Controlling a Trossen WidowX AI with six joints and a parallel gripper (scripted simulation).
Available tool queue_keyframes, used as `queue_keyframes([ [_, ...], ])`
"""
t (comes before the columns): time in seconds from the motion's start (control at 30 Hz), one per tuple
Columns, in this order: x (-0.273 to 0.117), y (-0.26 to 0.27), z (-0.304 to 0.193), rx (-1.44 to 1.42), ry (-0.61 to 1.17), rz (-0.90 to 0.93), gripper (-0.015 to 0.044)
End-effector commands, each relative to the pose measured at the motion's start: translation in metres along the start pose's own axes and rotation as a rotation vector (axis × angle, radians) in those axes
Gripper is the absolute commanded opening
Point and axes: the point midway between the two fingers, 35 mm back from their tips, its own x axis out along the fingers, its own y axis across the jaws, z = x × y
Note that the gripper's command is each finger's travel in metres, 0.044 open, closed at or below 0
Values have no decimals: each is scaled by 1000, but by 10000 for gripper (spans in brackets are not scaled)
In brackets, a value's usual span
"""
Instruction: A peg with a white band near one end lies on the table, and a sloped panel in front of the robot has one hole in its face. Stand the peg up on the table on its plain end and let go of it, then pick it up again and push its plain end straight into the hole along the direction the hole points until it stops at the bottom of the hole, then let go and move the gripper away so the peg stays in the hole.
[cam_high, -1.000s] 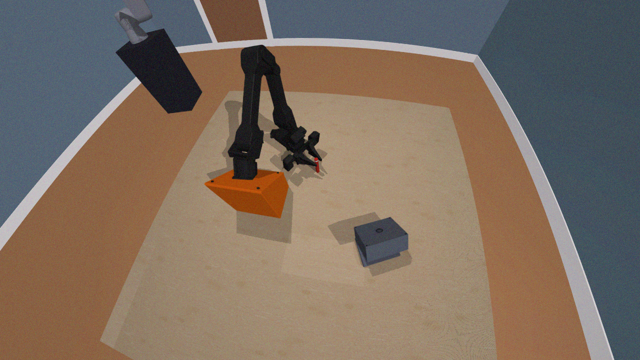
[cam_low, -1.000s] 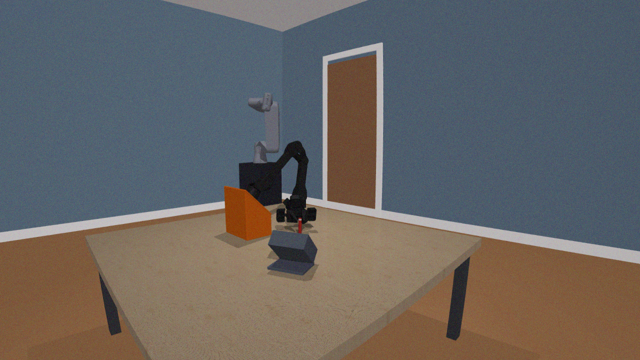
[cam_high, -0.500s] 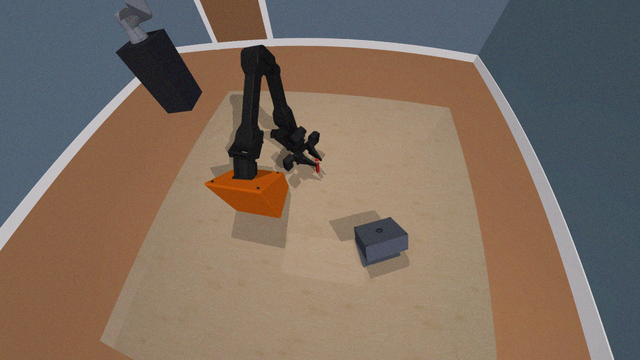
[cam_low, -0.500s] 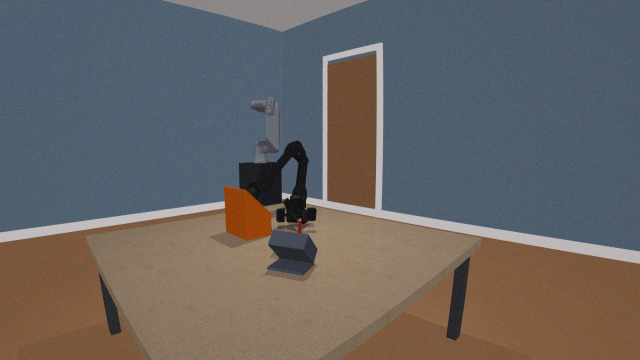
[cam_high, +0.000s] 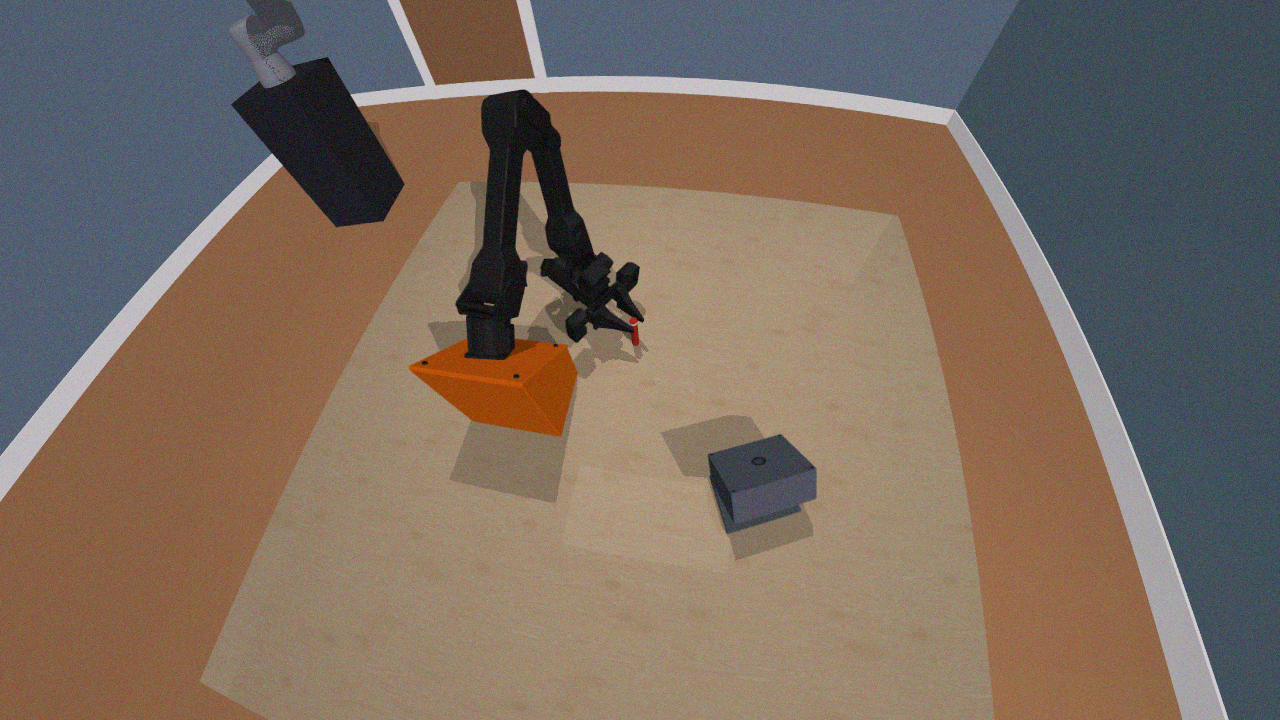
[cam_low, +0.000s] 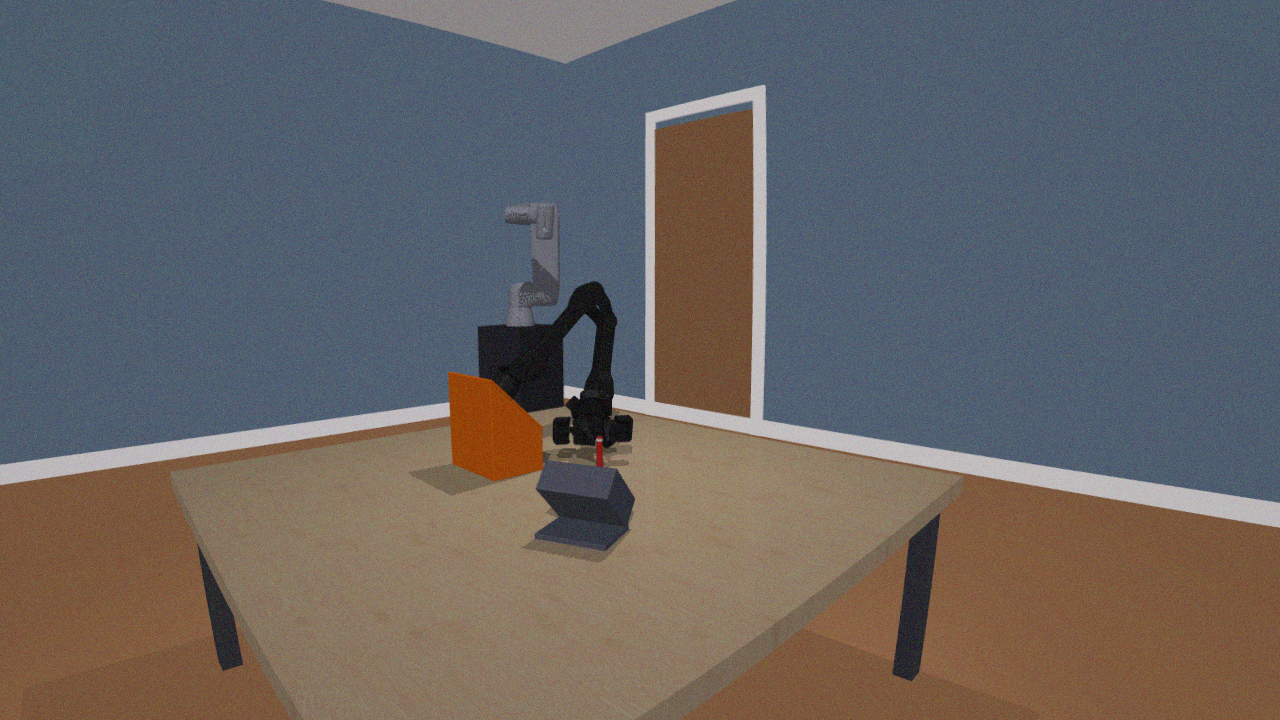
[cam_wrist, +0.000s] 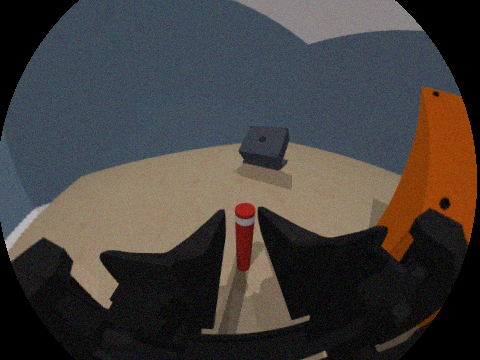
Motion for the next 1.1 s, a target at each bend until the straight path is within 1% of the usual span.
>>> queue_keyframes([
  [0.0, 0, 0, 0, -1, 0, 0, 130],
  [0.13, 0, 0, 0, -1, 0, 0, 130],
  [0.53, 0, 0, 0, -1, 0, 0, 440],
  [0.83, -1, 2, 5, 0, 2, -2, 440],
  [1.07, -9, 17, 64, 4, 10, -10, 440],
])
